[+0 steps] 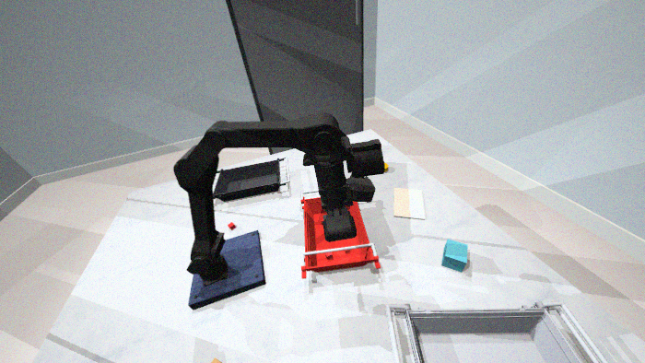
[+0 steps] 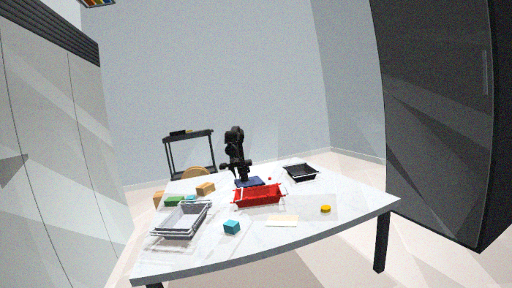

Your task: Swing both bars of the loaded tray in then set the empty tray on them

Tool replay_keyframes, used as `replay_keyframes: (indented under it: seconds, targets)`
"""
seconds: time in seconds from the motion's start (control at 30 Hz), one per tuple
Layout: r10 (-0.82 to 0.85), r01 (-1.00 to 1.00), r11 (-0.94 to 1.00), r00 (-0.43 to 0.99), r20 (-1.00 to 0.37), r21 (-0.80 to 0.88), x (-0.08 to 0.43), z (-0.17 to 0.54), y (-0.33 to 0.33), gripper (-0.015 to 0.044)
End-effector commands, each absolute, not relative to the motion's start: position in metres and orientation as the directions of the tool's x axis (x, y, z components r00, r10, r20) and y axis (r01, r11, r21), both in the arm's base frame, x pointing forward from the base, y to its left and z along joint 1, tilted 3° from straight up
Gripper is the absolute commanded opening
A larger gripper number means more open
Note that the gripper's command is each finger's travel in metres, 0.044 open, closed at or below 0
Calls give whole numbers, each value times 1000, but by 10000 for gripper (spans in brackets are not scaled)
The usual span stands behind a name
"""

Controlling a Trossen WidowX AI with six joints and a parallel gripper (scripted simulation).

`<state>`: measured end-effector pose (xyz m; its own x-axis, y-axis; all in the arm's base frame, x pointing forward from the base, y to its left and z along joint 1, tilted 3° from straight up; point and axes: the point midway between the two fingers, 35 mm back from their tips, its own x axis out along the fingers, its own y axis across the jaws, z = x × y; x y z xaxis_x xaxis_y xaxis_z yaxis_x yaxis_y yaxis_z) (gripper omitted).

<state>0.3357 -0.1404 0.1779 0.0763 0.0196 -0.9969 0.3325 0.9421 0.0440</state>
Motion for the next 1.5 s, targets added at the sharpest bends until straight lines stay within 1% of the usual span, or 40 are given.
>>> replay_keyframes:
  seconds: [0.0, 0.07, 0.13, 0.2, 0.3, 0.33, 0.37, 0.5, 0.63, 0.77, 0.9, 1.07, 1.3, 1.47]
  targets:
    - [27, 157, 987, 45, -999, 34, 345, 165, -122, 82]
    - [24, -81, 997, 43, -999, 20, 358, 162, -102, 82]
    - [22, -327, 945, 42, -999, 7, 369, 159, -82, 82]
    - [20, -550, 835, 42, -999, -7, 379, 157, -60, 82]
    - [23, -808, 589, 45, -999, -23, 392, 154, -35, 82]
    - [24, -872, 489, 47, -999, -29, 396, 153, -26, 82]
    - [25, -902, 431, 47, -999, -32, 398, 152, -21, 82]
    - [27, -978, 202, 49, -998, -43, 405, 150, -2, 82]
    - [30, -998, -36, 51, -998, -52, 411, 148, 17, 82]
    - [34, -961, -270, 53, -998, -60, 416, 145, 37, 82]
    - [37, -870, -488, 54, -998, -65, 420, 143, 57, 82]
    - [41, -691, -720, 55, -998, -68, 423, 139, 82, 82]
    - [46, -354, -933, 57, -997, -63, 425, 134, 116, 82]
    - [46, -341, -938, 57, -997, -63, 425, 134, 117, 82]
